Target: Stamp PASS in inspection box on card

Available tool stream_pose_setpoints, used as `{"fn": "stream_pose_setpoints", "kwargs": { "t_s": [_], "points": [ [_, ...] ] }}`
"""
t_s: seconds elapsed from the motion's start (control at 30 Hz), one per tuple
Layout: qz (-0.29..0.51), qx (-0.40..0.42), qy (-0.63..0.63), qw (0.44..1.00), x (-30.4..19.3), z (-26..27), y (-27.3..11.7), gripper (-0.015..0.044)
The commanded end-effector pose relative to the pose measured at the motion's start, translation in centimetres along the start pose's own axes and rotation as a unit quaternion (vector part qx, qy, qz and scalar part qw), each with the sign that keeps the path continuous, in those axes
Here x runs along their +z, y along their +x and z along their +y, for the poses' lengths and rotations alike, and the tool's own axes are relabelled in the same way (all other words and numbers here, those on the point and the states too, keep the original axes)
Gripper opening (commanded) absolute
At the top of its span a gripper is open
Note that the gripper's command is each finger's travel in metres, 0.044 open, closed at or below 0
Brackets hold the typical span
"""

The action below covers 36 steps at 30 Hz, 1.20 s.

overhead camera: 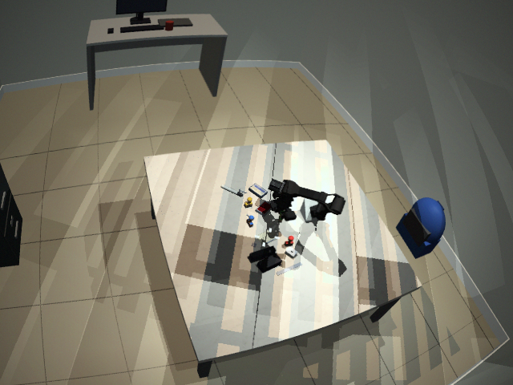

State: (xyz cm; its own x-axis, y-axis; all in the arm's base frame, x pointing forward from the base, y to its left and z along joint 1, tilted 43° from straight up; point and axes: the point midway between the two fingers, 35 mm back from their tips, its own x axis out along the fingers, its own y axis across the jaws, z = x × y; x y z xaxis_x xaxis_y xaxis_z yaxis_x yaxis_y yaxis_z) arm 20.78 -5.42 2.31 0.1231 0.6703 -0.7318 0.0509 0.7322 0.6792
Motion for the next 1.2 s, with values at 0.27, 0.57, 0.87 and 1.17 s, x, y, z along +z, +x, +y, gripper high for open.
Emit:
{"fn": "stream_pose_setpoints", "kwargs": {
  "t_s": [0.27, 0.57, 0.87, 1.17],
  "points": [
    [0.000, -0.003, -0.003, 1.000, 0.1, -0.2, -0.7, 0.0000],
    [0.000, -0.003, -0.003, 1.000, 0.1, -0.2, -1.2, 0.0000],
    [0.000, -0.002, -0.003, 1.000, 0.1, -0.2, -1.6, 0.0000],
    [0.001, -0.002, -0.003, 1.000, 0.1, -0.2, -2.0, 0.0000]
  ]
}}
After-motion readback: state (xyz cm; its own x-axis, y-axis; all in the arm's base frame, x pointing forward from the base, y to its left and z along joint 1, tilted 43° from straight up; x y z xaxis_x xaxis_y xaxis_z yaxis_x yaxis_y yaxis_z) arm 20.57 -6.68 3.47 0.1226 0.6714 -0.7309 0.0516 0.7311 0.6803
